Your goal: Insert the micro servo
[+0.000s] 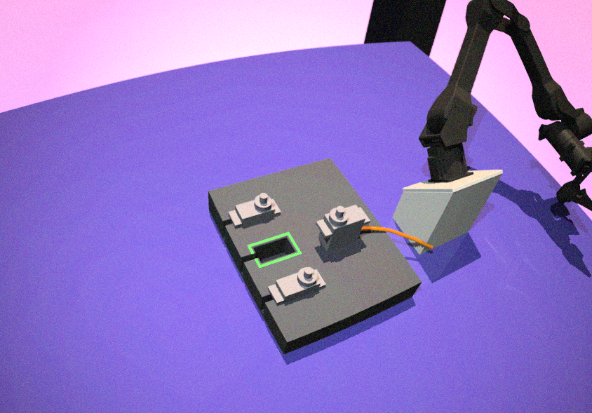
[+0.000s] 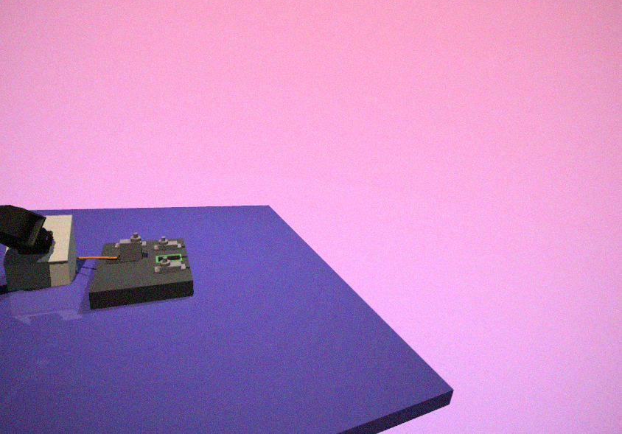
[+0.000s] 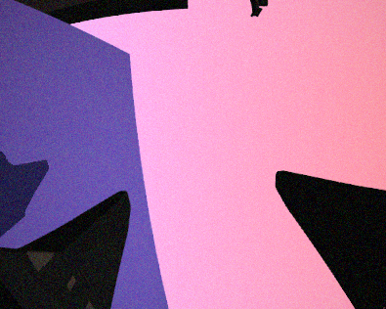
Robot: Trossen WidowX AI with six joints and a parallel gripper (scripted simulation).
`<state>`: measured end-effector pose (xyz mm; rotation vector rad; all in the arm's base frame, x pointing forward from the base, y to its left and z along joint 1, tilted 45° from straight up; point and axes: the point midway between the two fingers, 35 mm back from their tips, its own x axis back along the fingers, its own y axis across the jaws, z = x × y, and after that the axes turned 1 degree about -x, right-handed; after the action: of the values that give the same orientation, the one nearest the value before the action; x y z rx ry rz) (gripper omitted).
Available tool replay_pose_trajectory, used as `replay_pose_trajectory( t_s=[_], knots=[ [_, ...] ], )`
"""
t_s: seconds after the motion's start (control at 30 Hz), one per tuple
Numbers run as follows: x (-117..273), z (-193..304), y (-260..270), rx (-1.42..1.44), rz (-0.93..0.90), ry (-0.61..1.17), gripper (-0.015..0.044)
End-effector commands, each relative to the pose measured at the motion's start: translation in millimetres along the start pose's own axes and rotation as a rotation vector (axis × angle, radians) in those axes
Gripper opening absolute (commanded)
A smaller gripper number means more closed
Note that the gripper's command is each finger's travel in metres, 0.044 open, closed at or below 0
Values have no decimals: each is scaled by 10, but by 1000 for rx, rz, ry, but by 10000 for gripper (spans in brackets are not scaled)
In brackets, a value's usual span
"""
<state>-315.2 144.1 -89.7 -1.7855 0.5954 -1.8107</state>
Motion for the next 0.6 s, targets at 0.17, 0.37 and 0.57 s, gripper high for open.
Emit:
replay_pose_trajectory(
  t_s=[0.17,0.37,0.57],
  knots=[
    [-94,137,-145,11,-19,47,440],
    [-320,543,-505,13,-59,172,440],
    [-524,1135,-862,56,-143,322,440]
  ],
)
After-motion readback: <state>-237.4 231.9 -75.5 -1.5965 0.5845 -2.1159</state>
